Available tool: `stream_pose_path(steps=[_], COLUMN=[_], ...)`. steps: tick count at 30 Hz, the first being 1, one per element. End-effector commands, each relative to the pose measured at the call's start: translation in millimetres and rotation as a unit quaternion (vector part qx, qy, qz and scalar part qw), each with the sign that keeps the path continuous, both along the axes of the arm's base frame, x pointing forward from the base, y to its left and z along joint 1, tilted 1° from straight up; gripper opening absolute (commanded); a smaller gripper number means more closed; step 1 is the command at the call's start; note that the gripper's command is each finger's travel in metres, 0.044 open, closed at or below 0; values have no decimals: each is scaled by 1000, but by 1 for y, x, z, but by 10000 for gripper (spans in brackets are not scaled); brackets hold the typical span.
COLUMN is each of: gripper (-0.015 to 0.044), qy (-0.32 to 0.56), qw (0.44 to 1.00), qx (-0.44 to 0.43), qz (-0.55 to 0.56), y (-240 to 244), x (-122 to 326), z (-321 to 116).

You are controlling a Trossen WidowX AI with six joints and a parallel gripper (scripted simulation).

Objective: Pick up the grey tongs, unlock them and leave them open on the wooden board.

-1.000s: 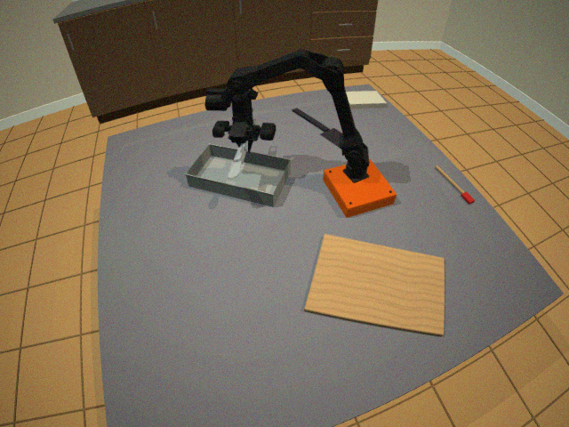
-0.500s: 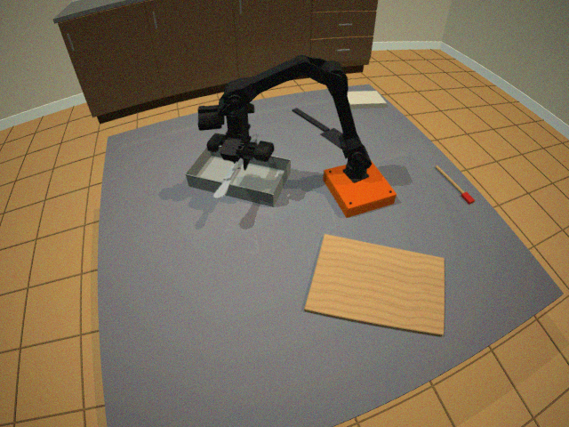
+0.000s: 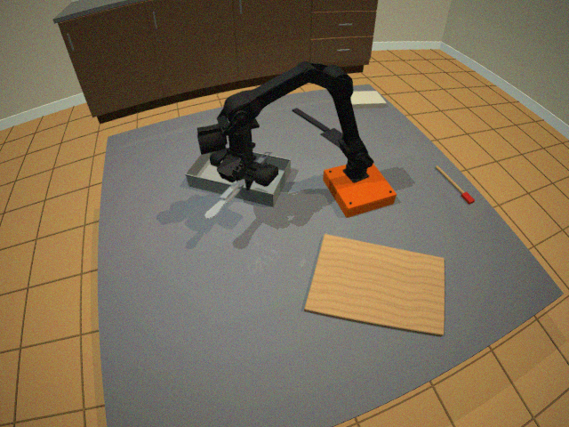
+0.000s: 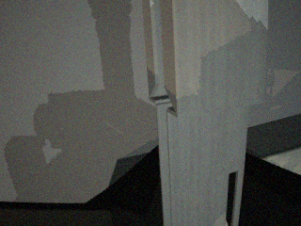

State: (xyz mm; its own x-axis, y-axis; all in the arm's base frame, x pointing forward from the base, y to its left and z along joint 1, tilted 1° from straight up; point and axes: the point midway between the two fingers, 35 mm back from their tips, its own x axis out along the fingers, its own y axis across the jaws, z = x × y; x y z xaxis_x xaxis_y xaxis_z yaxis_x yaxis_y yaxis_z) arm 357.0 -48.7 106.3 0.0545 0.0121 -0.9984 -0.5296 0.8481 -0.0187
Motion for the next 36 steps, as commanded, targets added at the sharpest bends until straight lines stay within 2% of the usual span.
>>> stream_pose_path(steps=[1, 19, 29, 36], gripper=[-150, -150, -150, -150], qy=[-1, 7, 8, 7], qw=[999, 979, 975, 964], qx=[4, 16, 18, 22], qz=[-36, -203, -222, -264], y=[24, 129, 142, 178], x=[4, 1, -1, -11], z=[3, 8, 9, 9])
